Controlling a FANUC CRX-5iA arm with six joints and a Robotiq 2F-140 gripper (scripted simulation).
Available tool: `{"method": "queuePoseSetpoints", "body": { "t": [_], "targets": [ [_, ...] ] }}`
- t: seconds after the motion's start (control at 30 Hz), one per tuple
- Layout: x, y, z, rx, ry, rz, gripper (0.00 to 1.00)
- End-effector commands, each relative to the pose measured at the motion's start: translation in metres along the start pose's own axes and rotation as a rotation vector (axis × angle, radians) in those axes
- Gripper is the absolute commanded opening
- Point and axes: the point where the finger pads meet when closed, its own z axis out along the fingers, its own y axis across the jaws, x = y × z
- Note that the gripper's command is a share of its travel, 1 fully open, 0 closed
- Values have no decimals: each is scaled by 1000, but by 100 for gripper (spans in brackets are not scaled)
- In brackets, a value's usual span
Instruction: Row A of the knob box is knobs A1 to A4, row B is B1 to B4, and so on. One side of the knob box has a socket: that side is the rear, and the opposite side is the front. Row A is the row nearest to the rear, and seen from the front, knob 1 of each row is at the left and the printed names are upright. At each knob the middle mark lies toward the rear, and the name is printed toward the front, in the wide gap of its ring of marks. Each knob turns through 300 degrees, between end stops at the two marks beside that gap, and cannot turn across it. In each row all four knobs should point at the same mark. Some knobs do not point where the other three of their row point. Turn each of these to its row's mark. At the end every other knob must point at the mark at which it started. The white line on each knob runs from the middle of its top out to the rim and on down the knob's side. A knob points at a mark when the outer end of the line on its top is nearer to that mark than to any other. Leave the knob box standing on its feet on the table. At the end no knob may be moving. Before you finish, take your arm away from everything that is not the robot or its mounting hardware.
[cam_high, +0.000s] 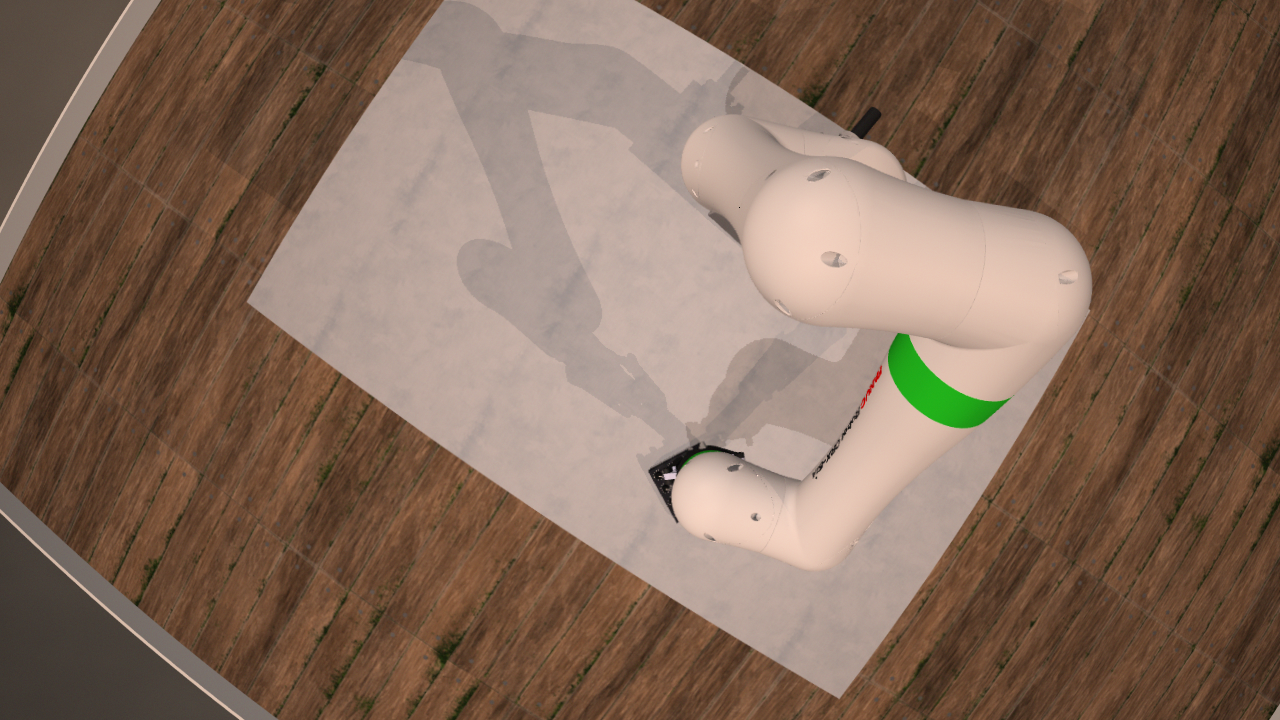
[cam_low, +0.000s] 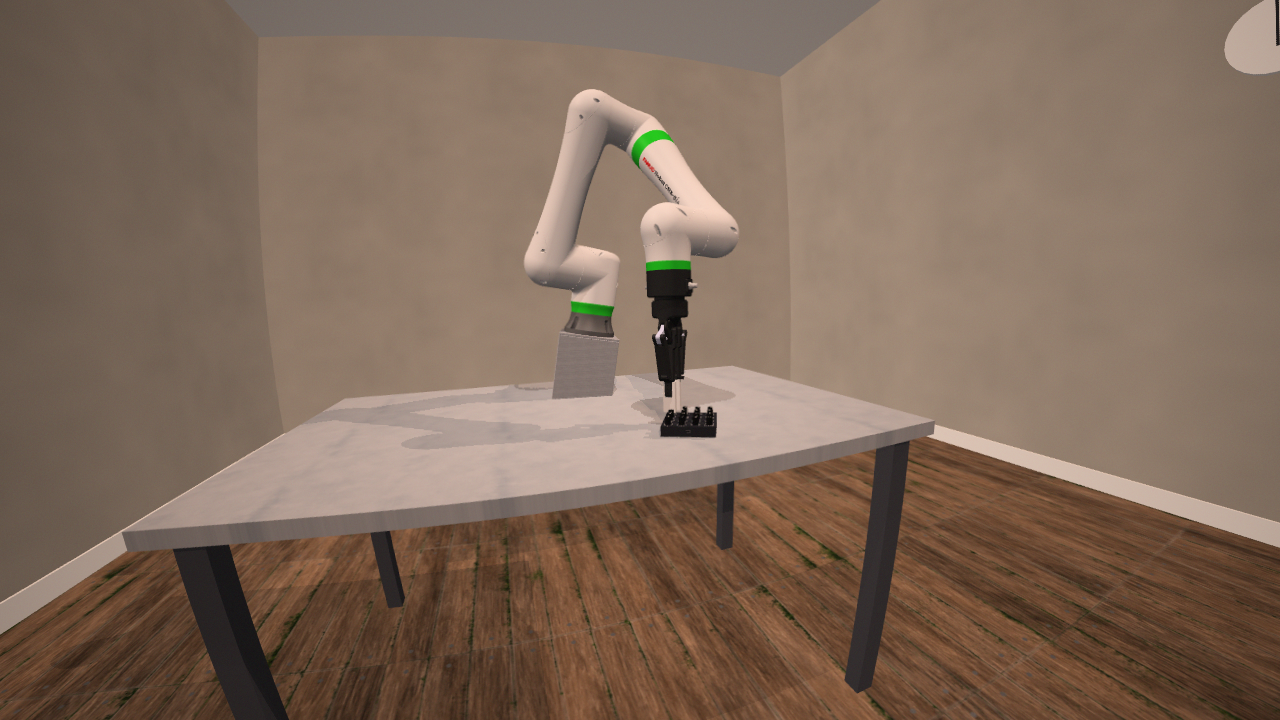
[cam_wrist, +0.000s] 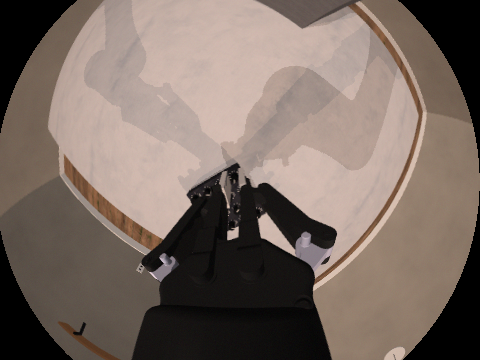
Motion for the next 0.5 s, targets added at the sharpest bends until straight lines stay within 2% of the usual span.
{"method": "queuePoseSetpoints", "body": {
  "t": [0.0, 0.33, 0.47],
  "targets": [
    [0, 0, 0, 0, 0, 0, 12],
    [0, 0, -4, 0, 0, 0, 12],
    [0, 0, -13, 0, 0, 0, 12]
  ]
}}
